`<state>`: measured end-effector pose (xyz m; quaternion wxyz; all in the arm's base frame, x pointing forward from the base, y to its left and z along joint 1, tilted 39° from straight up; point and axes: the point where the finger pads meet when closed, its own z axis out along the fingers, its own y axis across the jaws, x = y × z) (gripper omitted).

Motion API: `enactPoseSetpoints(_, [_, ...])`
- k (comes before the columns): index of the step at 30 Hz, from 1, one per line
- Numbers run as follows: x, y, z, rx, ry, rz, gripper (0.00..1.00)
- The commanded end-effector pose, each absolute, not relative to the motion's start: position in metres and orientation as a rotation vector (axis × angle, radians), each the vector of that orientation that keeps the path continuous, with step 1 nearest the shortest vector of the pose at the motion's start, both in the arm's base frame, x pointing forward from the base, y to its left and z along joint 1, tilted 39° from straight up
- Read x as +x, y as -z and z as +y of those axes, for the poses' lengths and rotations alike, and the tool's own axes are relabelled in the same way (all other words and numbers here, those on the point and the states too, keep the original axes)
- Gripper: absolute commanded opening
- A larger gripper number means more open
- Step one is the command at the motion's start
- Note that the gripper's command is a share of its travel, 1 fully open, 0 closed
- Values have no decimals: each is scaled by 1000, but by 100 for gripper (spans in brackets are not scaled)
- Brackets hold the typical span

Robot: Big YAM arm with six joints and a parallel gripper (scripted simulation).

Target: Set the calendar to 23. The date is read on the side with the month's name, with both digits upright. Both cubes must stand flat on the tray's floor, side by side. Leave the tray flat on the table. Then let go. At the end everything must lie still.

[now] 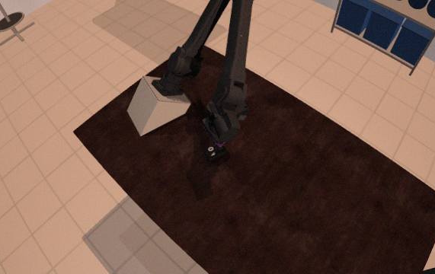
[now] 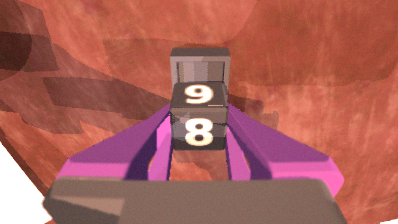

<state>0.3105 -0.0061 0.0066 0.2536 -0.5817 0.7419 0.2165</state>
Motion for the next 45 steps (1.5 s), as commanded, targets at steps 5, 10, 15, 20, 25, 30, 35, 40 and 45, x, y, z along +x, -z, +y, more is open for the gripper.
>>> enactPoseSetpoints(5, [329, -21, -12, -1584, -526, 1989, 26])
enactPoseSetpoints(10, [330, -22, -12, -1587, -523, 1986, 26])
enactPoseSetpoints(15, [330, -22, -12, -1587, -523, 1986, 26])
enactPoseSetpoints(20, [330, -22, -12, -1587, -523, 1986, 26])
enactPoseSetpoints(25, [330, -22, -12, -1587, -523, 1986, 26])
enactPoseSetpoints(30, [330, -22, -12, -1587, -523, 1986, 26])
enactPoseSetpoints(35, [330, -20, -11, -1585, -519, 1986, 26])
enactPoseSetpoints(40, [325, -15, -7, -1584, -539, 1993, 26])
enactPoseSetpoints(45, [316, -3, -3, -1572, -581, 2014, 26])
